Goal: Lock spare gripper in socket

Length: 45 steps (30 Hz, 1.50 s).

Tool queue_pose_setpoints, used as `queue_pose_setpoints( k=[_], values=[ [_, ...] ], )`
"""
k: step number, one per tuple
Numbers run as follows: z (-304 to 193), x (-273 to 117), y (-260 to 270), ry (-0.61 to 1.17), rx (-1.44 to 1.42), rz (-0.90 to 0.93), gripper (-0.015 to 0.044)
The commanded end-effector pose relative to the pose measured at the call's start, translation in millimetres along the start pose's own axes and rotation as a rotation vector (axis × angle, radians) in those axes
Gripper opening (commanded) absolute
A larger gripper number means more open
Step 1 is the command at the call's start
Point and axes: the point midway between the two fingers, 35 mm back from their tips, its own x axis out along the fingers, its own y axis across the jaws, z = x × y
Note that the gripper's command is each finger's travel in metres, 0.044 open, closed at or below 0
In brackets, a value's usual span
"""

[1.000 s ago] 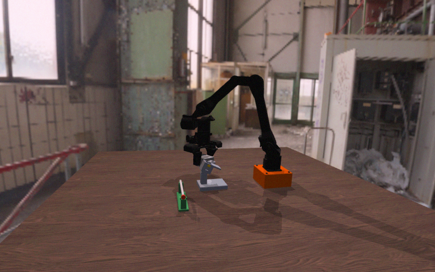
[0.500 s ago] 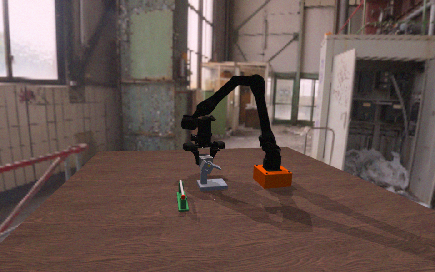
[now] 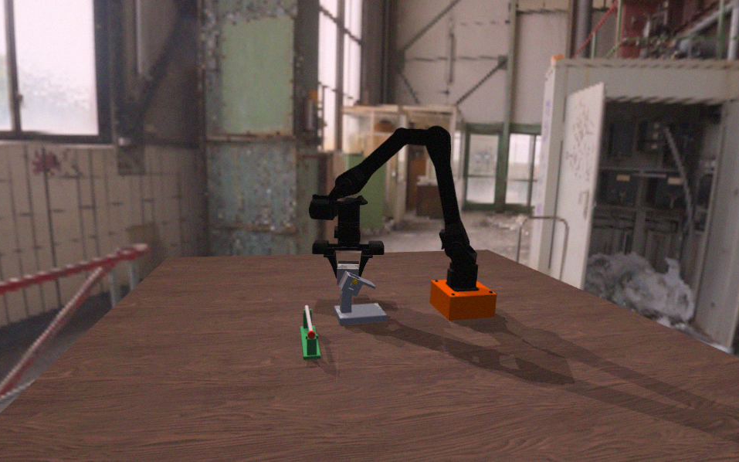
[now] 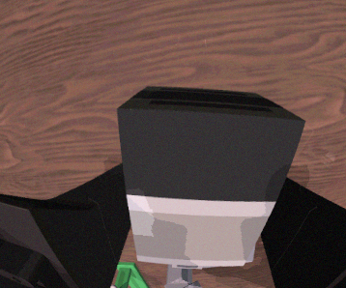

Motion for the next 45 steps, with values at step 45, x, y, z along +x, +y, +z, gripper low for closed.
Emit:
queue_pose_setpoints(
  k=[45],
  values=[
    [-1.5, -3.5, -10.1, 0.000, 1.186, 0.006, 0.0000]
  ],
)
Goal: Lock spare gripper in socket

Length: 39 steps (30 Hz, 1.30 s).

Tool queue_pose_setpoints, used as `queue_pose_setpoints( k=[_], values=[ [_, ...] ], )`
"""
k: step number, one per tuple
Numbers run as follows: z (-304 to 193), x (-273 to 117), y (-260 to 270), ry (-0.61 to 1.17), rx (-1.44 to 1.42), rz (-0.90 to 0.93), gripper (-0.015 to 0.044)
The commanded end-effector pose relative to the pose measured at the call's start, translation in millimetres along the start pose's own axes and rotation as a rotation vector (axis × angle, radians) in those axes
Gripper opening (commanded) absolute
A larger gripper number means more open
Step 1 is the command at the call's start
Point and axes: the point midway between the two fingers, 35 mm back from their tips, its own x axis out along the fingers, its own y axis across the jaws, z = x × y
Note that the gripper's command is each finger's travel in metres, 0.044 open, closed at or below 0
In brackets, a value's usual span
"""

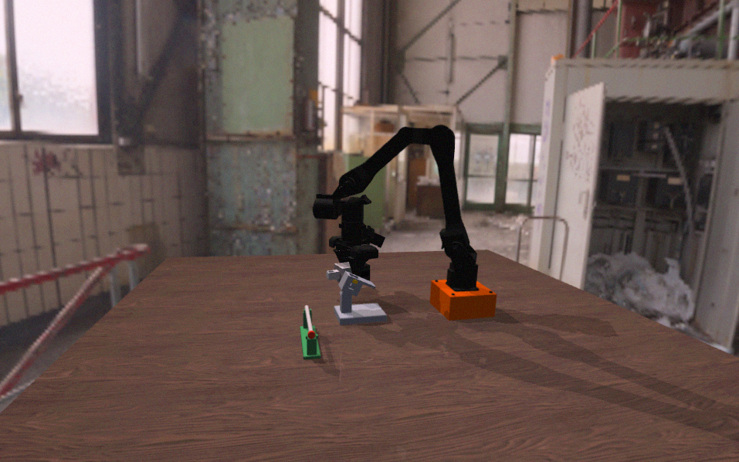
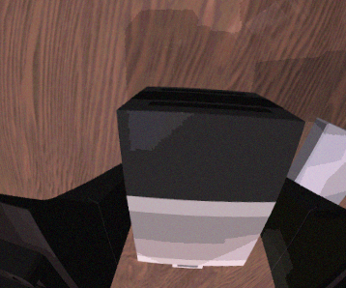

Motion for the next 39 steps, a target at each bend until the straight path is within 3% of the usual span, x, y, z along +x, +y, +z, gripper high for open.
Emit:
queue_pose_setpoints(
  k=[1, 27, 39],
  values=[
    [0.3, -1.7, 0.1, 0.004, 0.092, 0.005, 0.0000],
    [4.4, -2.6, -2.8, 0.006, 0.651, 0.004, 0.0000],
    [5.1, 30.4, -3.5, 0.005, 0.755, 0.004, 0.0000]
  ],
)
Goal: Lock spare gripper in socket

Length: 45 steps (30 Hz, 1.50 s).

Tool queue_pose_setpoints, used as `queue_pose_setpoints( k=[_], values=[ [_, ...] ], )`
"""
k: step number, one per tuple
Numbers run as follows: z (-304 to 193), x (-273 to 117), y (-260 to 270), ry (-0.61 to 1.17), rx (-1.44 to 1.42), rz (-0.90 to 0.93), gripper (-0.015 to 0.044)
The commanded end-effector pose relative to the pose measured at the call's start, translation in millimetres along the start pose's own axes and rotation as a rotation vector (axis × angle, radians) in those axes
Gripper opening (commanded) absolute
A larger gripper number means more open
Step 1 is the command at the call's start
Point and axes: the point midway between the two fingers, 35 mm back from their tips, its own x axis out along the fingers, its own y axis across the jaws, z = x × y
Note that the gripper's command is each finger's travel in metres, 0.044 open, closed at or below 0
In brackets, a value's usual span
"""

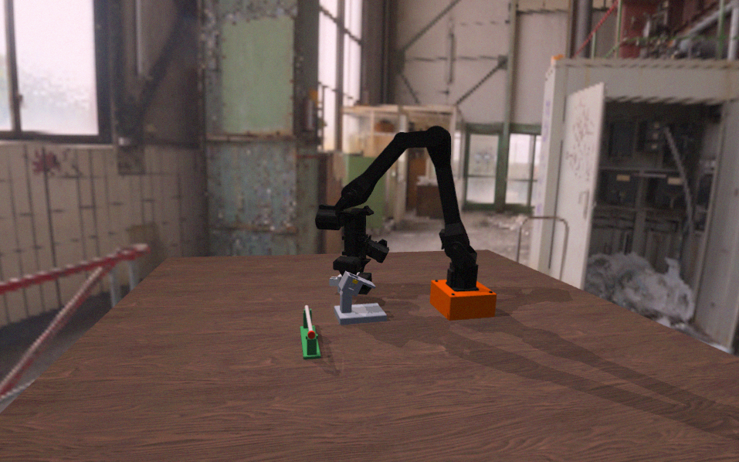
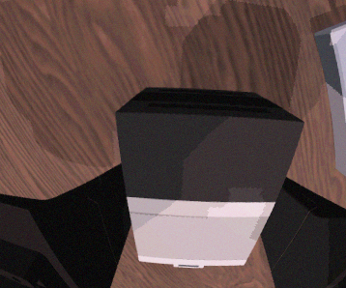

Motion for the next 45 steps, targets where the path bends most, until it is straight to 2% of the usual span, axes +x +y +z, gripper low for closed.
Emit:
queue_pose_setpoints(
  k=[1, 12, 29, 45],
  values=[
    [-1.9, 2.6, 0.1, 0.013, 0.020, 0.001, 0.0000],
    [-1.6, 17.0, 0.1, 0.013, 0.020, 0.001, 0.0000],
    [-0.7, 15.0, 0.0, 0.006, 0.015, 0.001, 0.0440],
    [5.3, -16.4, -0.4, -0.015, 0.016, -0.001, 0.0440]
  ],
)
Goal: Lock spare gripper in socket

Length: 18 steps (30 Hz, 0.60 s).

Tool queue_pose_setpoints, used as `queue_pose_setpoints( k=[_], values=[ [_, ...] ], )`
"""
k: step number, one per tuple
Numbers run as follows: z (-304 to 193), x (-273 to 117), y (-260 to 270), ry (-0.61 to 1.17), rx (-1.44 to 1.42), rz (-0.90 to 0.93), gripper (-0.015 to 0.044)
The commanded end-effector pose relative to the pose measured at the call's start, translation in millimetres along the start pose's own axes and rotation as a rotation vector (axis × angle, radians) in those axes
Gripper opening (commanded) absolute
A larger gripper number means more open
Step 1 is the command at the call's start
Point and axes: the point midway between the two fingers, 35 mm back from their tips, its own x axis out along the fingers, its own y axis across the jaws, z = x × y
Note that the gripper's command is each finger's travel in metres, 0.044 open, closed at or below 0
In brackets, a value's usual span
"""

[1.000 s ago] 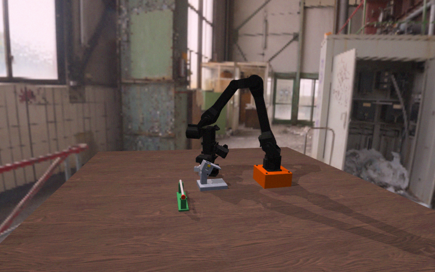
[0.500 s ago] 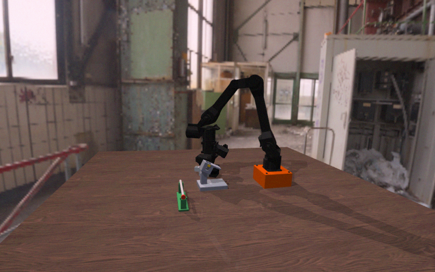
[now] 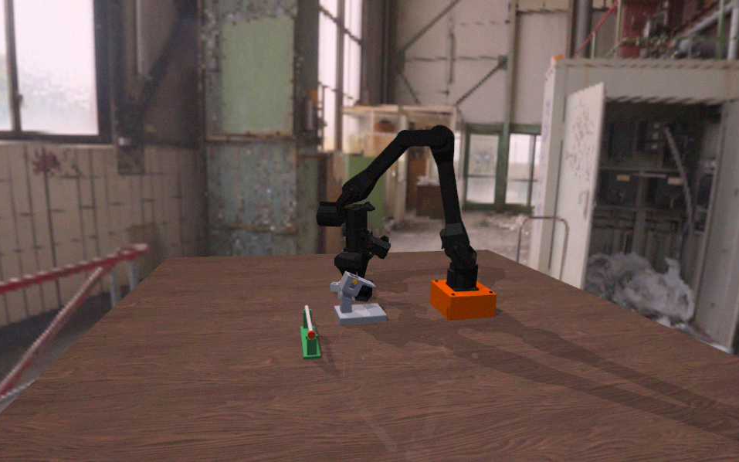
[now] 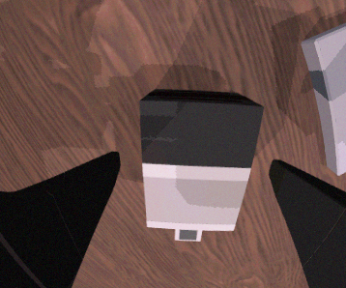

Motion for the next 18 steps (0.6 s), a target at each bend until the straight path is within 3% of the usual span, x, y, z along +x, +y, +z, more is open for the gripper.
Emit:
queue_pose_setpoints(
  k=[1, 10, 18],
  values=[
    [-0.3, -9.4, 0.0, 0.002, 0.000, 0.000, 0.0440],
    [3.7, -28.0, -0.2, -0.011, 0.001, 0.000, 0.0440],
    [4.3, -20.7, -0.2, -0.015, 0.001, -0.001, 0.0440]
  ],
)
